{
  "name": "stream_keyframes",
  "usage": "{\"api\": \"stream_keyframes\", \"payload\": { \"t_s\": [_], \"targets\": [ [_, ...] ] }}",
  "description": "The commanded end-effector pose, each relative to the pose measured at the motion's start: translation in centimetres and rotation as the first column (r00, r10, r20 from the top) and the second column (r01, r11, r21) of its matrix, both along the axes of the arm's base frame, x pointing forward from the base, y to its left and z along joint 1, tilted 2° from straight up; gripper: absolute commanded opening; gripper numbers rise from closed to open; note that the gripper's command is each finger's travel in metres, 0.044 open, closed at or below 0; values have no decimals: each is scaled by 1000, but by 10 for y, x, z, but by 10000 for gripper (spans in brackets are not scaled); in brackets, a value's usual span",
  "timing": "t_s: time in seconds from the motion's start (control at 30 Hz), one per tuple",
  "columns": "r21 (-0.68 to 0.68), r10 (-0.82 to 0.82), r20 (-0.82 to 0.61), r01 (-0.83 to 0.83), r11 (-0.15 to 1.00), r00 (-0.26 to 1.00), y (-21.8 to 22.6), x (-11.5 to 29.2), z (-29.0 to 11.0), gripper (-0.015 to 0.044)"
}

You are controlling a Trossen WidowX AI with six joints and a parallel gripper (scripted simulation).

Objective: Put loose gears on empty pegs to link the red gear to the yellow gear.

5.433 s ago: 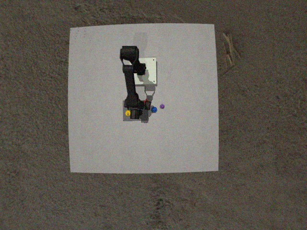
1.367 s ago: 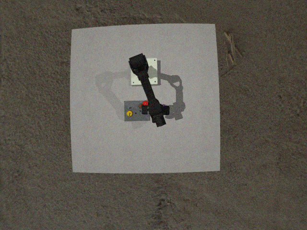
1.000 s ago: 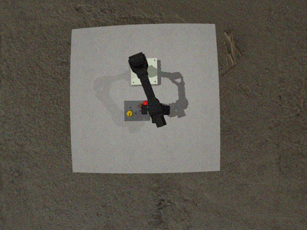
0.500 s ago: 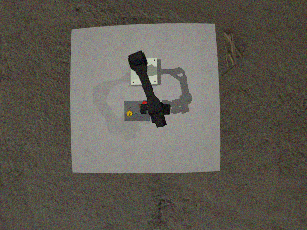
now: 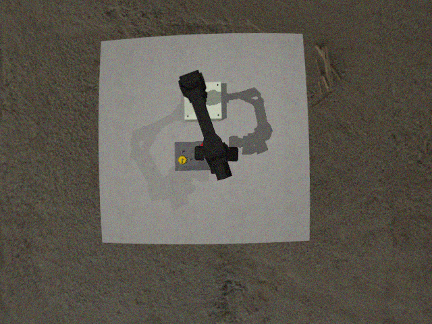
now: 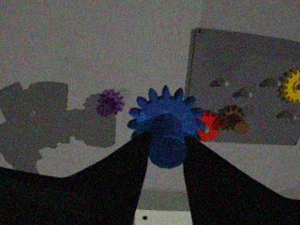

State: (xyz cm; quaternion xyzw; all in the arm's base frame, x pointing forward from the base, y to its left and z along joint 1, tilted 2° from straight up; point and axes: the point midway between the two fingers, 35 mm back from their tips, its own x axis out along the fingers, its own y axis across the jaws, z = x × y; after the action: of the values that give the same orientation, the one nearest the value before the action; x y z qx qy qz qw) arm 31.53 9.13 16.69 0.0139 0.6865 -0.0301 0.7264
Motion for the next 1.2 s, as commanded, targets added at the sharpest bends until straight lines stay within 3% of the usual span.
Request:
{"api": "stream_keyframes", "payload": {
  "t_s": [0.0,1.17],
  "targets": [
    [1,-2,-6,2,1000,1000,-8,1,-6,0],
    [-7,0,-5,0,1000,1000,-92,9,-58,0]
  ]
}}
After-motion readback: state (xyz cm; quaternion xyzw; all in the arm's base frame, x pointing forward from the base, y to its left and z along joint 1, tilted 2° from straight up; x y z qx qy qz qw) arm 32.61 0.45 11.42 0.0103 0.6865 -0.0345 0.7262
